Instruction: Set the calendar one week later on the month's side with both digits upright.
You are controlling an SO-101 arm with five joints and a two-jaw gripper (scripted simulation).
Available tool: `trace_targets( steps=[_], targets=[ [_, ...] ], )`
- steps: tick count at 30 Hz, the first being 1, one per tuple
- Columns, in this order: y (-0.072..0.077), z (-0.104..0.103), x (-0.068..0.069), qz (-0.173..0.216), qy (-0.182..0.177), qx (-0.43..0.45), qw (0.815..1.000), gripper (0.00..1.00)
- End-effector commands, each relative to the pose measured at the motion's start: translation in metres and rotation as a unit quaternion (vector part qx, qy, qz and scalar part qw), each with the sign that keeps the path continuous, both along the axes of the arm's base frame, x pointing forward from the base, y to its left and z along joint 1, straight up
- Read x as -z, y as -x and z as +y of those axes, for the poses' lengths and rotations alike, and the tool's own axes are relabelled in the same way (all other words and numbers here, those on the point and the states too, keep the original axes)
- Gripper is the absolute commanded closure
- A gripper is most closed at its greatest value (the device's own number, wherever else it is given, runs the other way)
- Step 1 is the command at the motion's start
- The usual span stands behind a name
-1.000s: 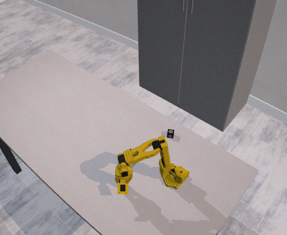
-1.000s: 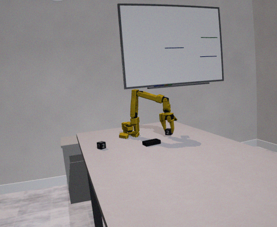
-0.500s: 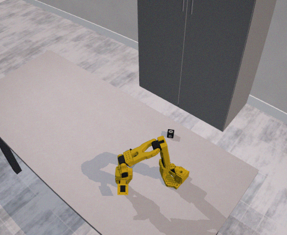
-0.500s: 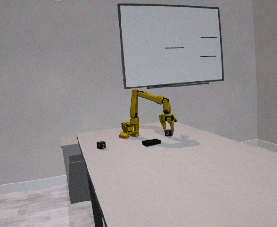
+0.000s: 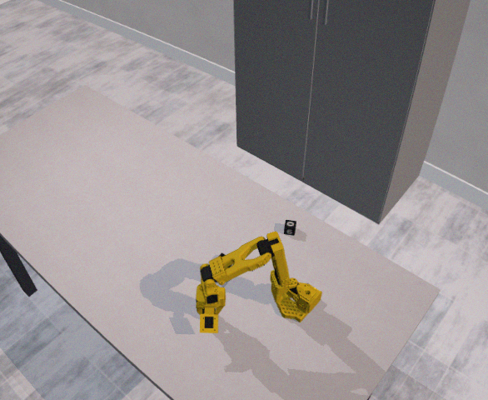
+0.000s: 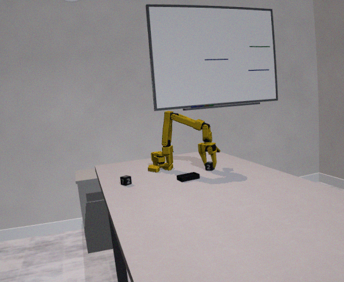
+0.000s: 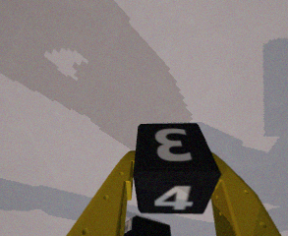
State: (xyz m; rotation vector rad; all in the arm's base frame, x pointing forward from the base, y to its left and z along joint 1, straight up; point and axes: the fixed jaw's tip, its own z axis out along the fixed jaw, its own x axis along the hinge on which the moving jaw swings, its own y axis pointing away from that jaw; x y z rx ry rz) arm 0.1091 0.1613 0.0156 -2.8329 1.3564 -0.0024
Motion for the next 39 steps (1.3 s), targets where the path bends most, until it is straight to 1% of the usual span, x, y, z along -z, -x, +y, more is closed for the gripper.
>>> trace_targets(
  steps=[1, 4, 11, 23, 31, 33, 39],
  targets=[
    [-0.0003, 0.003, -0.003, -0.006, -0.01, -0.007, 1.0, 1.0],
    [-0.0003, 0.003, -0.003, -0.006, -0.01, -0.007, 1.0, 0.96],
    [-0.0003, 0.003, -0.003, -0.006, -0.01, -0.007, 1.0, 0.84],
    [-0.0003, 0.003, -0.003, -0.006, -0.01, -0.007, 1.0, 0.81],
    [-0.0003, 0.003, -0.003, -0.006, -0.01, -0.007, 1.0, 0.74],
    [-0.0003, 0.003, -0.003, -0.006, -0.01, -0.007, 1.0, 0.74],
    [-0.0003, 0.003, -0.003, -0.006, -0.01, -0.007, 1.0, 0.67]
  ],
)
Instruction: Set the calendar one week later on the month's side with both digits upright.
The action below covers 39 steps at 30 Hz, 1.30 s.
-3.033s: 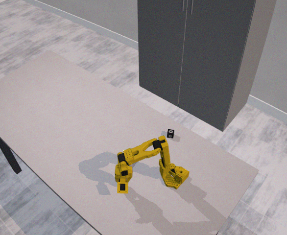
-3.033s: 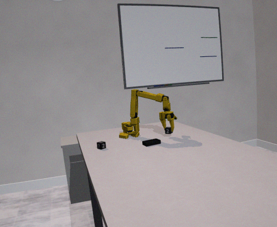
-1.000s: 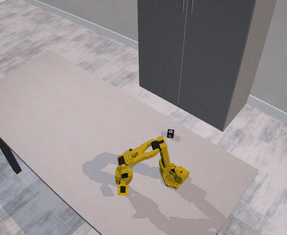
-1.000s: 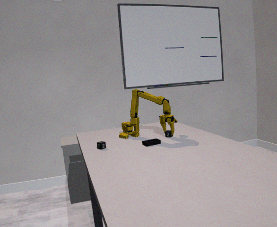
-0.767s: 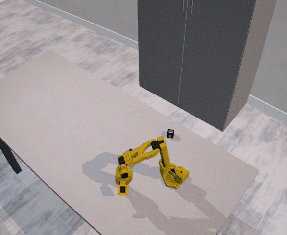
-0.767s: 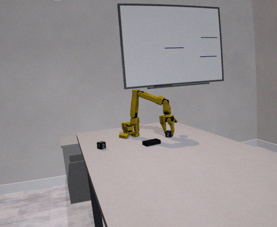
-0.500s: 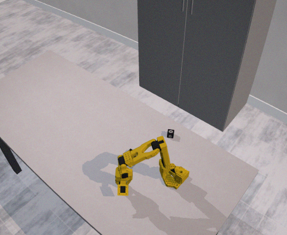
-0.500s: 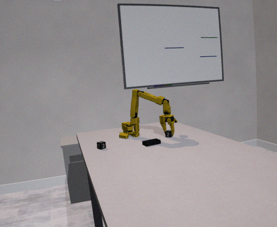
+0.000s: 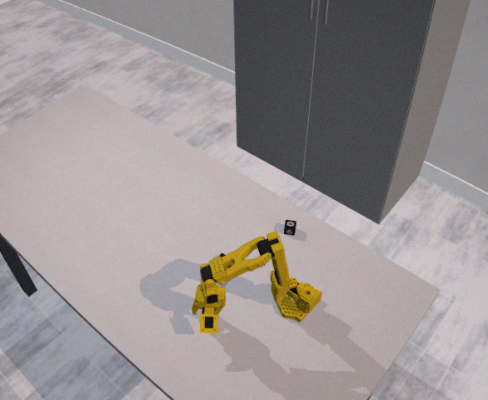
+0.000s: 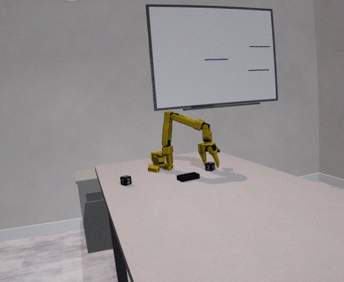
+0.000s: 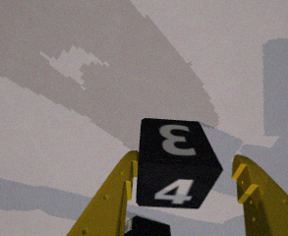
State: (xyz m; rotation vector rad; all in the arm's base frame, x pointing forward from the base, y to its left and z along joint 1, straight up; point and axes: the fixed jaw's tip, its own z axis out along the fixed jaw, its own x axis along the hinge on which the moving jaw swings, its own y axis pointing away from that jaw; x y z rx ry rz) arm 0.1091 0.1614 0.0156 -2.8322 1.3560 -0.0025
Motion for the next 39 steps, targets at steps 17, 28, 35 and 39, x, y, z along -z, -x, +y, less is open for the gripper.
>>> trace_targets(
  steps=[17, 28, 35, 39],
  targets=[
    [-0.001, 0.003, -0.006, -0.006, -0.01, -0.007, 1.0, 0.64],
    [-0.002, 0.005, -0.033, -0.006, -0.01, -0.007, 1.0, 0.64],
    [0.0, 0.003, -0.056, -0.006, -0.01, -0.007, 1.0, 0.64],
    [0.0, 0.002, -0.062, -0.006, -0.01, -0.007, 1.0, 0.64]
  ],
)
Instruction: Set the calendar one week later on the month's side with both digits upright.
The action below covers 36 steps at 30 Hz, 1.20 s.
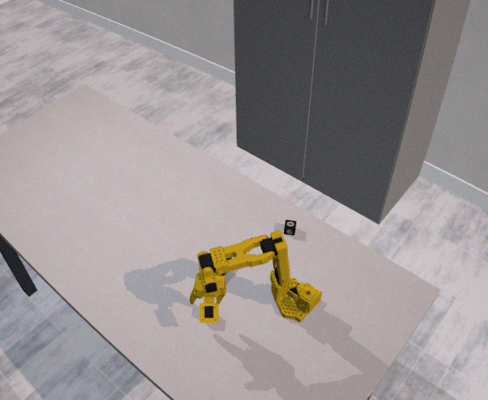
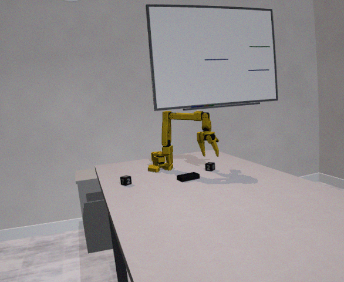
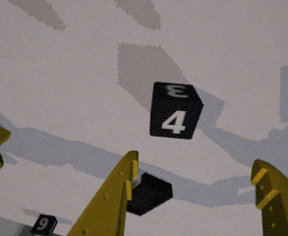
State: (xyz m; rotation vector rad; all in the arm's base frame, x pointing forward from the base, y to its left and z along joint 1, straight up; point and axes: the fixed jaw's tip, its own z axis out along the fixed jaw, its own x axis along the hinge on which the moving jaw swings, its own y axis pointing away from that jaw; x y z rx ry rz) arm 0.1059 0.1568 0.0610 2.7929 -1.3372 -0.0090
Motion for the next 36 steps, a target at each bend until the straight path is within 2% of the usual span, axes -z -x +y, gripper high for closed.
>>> trace_targets(
  steps=[1, 27, 31, 36],
  targets=[
    [-0.003, 0.007, -0.017, -0.019, -0.029, -0.007, 0.999, 0.64],
    [-0.003, 0.007, -0.019, -0.022, -0.033, -0.007, 0.999, 0.64],
    [-0.004, 0.008, -0.028, -0.037, -0.055, -0.007, 0.998, 0.64],
    [-0.005, 0.01, -0.049, -0.073, -0.107, -0.007, 0.992, 0.65]
  ],
)
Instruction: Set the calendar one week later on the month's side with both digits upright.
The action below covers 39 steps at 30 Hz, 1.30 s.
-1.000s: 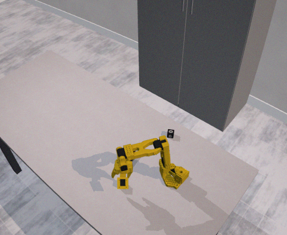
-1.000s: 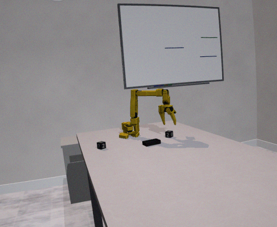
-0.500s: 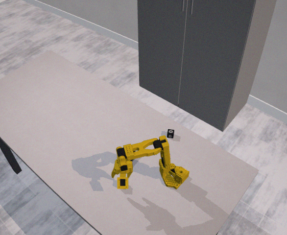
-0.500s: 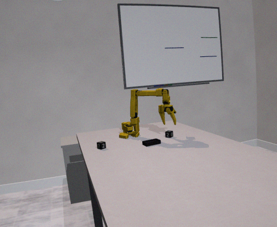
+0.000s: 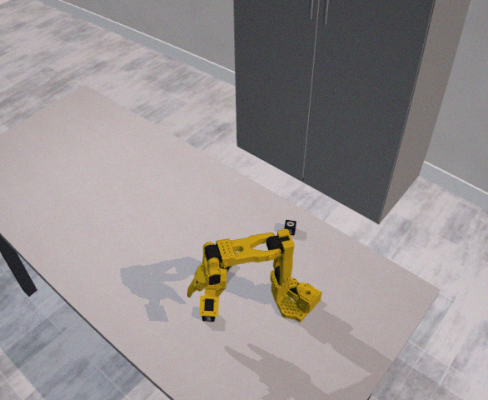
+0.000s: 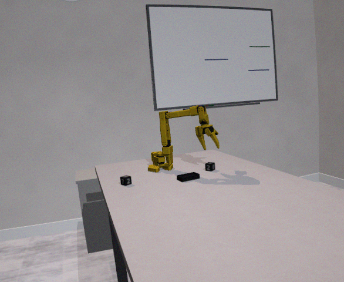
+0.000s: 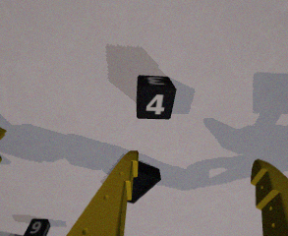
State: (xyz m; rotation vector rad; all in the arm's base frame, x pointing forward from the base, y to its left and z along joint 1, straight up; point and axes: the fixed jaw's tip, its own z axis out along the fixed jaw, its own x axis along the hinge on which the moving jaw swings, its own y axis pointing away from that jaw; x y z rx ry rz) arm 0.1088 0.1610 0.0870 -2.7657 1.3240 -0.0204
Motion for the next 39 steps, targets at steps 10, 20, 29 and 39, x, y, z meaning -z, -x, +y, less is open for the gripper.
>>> trace_targets(
  steps=[10, 20, 29, 39],
  targets=[
    [-0.001, 0.004, -0.062, -0.103, -0.15, -0.007, 0.983, 0.65],
    [0.001, 0.002, -0.076, -0.126, -0.183, -0.007, 0.975, 0.65],
    [-0.003, 0.0, -0.076, -0.126, -0.183, 0.009, 0.975, 0.65],
    [-0.02, -0.011, -0.076, -0.125, -0.184, 0.102, 0.969, 0.65]
  ],
)
